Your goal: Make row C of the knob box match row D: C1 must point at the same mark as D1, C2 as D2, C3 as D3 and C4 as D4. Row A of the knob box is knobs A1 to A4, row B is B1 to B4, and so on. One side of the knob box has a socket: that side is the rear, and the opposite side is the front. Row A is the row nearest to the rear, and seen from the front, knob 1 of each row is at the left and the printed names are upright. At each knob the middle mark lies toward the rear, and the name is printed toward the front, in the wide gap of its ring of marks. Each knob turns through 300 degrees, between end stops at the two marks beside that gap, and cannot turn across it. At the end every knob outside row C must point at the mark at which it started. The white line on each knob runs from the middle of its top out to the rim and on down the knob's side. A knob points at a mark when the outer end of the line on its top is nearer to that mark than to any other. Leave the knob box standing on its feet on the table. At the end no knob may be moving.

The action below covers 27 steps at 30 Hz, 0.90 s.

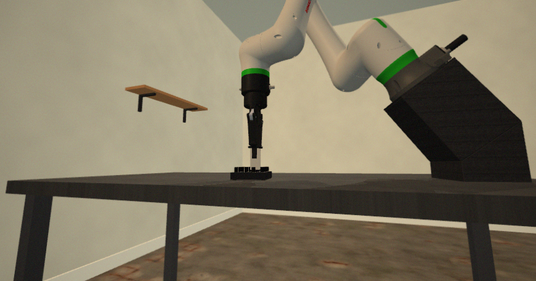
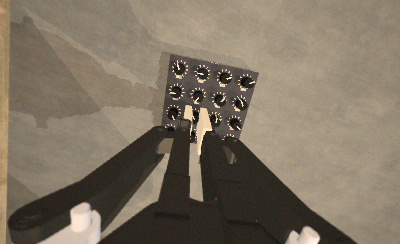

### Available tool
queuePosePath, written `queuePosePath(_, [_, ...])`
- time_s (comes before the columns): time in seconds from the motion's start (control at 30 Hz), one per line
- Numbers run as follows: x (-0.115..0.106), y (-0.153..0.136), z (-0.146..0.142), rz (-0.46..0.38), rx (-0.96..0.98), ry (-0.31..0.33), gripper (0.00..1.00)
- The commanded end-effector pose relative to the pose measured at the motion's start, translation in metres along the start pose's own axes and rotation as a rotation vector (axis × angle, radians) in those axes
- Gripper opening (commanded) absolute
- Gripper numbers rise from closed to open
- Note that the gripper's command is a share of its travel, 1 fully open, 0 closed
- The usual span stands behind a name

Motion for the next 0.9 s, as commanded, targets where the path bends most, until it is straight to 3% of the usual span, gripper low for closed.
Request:
queuePosePath(0.0, [-0.0001,0.0001,0.0,-0.001,-0.014,0.0,0.05])
queuePosePath(0.87, [-0.0001,0.0001,0.0,-0.001,-0.039,0.0,0.05])
Point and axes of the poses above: the point where the finger pads meet when closed, its own x axis out along the fingers, its own z axis across the jaws, y = z × x, the point moved 4 cm from there along -x, back along the fingers, and after that the axes turned 6 degrees about x, right-handed, at the moved point
